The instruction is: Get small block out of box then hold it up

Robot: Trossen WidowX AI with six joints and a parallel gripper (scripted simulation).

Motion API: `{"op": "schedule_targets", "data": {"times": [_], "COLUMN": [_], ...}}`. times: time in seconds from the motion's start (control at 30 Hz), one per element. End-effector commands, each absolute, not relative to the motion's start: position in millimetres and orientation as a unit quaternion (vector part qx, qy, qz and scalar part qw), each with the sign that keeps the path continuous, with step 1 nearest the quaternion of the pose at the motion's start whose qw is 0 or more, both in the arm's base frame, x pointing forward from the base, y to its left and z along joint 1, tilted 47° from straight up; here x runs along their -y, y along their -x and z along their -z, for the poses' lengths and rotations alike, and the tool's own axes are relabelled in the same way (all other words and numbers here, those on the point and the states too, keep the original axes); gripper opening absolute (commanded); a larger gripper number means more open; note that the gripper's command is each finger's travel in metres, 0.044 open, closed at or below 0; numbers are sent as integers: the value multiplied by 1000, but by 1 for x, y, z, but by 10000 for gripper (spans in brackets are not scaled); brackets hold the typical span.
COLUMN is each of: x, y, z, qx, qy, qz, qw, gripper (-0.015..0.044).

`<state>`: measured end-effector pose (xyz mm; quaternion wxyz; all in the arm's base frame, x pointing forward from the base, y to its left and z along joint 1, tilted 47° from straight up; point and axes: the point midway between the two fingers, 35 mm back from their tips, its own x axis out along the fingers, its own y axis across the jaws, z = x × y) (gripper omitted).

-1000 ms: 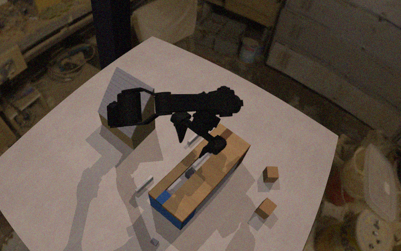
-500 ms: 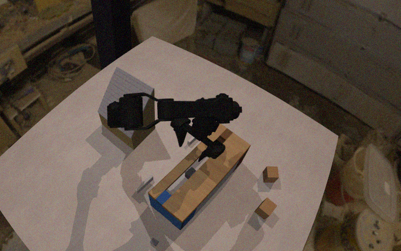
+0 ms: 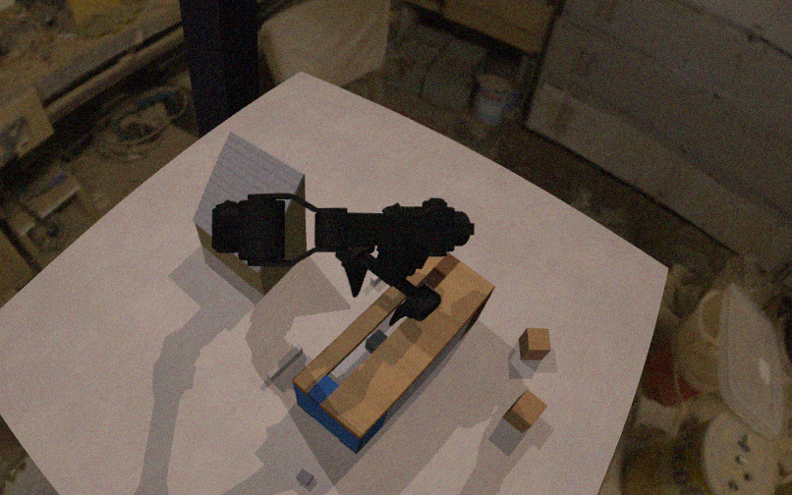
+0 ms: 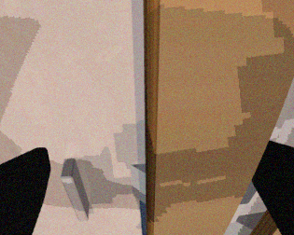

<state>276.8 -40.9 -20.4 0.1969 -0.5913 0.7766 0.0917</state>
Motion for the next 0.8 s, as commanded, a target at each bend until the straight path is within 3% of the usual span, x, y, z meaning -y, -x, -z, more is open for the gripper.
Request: {"op": "schedule_targets", "data": {"times": [0.0,0.77], "x": [46,66], "y": [-274,-267], "z": [26,18], "qx": [-776,-778], "qy": [593,591], "qz": [-93,-91], "qw": [192,195], "gripper": [400,400]}}
